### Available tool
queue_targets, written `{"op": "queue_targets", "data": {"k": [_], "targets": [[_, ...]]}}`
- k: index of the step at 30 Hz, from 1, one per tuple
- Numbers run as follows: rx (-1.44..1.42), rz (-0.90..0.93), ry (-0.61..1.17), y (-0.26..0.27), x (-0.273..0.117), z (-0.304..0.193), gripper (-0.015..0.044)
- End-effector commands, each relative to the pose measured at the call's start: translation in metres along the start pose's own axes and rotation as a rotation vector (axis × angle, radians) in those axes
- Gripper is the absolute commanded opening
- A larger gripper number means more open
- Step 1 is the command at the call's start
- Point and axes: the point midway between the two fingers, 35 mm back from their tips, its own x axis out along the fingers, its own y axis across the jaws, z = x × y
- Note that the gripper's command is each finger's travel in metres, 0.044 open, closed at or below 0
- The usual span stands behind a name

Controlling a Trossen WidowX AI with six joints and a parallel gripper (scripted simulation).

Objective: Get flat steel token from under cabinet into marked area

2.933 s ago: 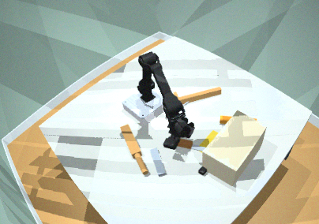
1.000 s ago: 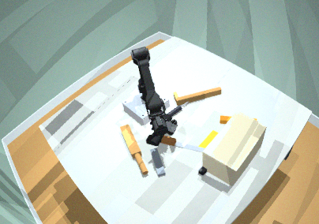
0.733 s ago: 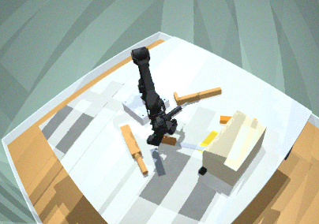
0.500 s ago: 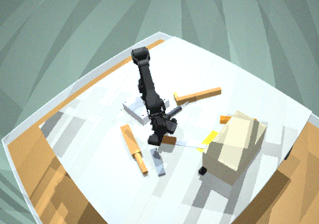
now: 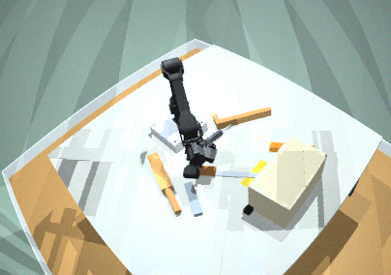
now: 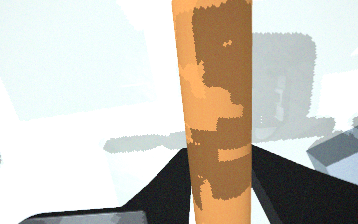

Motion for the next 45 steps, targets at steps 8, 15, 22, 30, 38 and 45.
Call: {"op": "queue_targets", "data": {"k": [8, 15, 22, 30, 38, 45], "targets": [[-0.027, 0.000, -0.003, 0.005, -0.001, 0.006, 0.0000], [-0.036, 0.001, -0.004, 0.011, -0.001, 0.011, 0.0000], [-0.042, 0.001, -0.004, 0.017, -0.001, 0.017, 0.0000], [-0.047, 0.002, -0.005, 0.023, -0.001, 0.023, 0.0000], [-0.050, 0.002, -0.005, 0.030, -0.001, 0.029, 0.0000], [-0.051, 0.003, -0.006, 0.035, -0.001, 0.034, 0.0000]]}}
